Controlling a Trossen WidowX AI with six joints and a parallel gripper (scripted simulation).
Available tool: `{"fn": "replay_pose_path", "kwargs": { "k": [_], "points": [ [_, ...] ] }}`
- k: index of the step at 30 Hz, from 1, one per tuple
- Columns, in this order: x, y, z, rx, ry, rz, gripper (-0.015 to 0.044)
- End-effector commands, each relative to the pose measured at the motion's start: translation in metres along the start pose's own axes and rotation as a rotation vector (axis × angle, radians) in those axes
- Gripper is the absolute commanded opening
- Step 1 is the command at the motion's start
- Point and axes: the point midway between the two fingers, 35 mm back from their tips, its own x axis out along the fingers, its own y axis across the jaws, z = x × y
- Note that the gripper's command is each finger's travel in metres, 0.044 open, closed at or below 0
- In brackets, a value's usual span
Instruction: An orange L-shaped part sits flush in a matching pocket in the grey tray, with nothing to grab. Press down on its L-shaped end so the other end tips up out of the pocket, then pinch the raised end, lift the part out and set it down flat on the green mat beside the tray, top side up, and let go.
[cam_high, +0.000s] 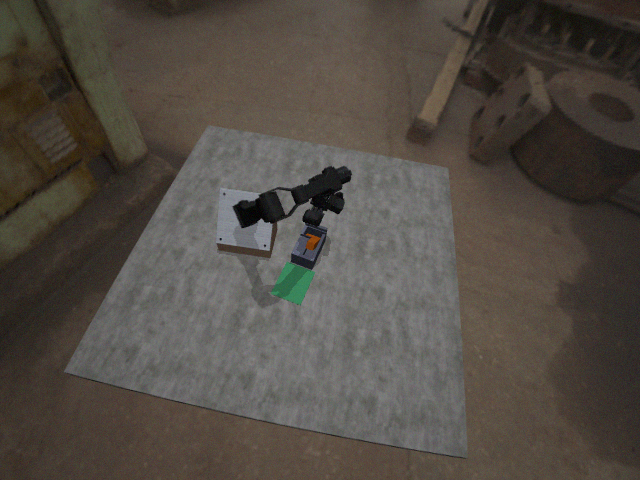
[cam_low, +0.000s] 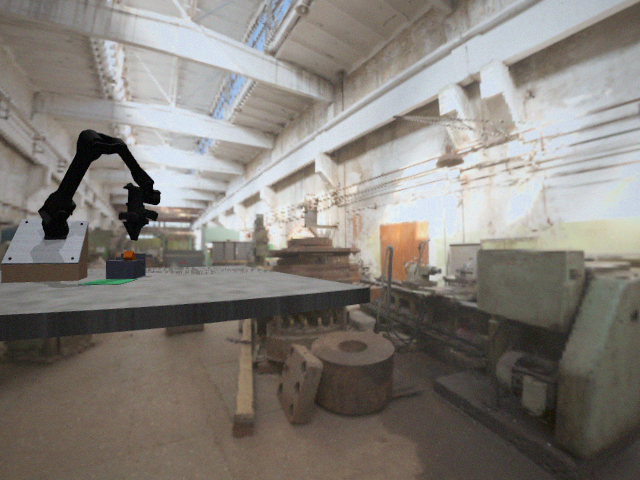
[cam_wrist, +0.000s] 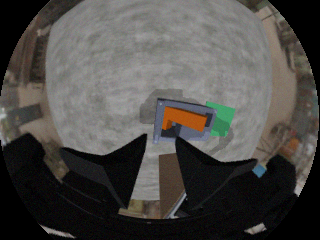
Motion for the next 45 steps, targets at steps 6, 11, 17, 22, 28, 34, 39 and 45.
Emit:
{"fn": "replay_pose_path", "kwargs": {
  "k": [6, 11, 17, 22, 28, 34, 39, 45],
  "points": [
    [0.000, 0.000, 0.000, -0.016, 0.000, 0.000, 0.0206],
    [-0.001, -0.014, 0.004, -0.291, 0.000, 0.002, 0.0280],
    [-0.003, -0.041, 0.009, -0.819, -0.001, 0.004, 0.0280],
    [-0.003, -0.063, 0.011, -1.259, -0.001, 0.003, 0.0280],
    [-0.003, -0.078, 0.011, -1.566, 0.000, 0.002, 0.0280],
    [-0.003, -0.078, 0.011, -1.566, 0.000, 0.002, 0.0280],
    [-0.003, -0.078, 0.011, -1.566, 0.000, 0.002, 0.0280],
    [0.020, -0.078, 0.011, -1.566, 0.000, 0.001, 0.0280]
  ]
}}
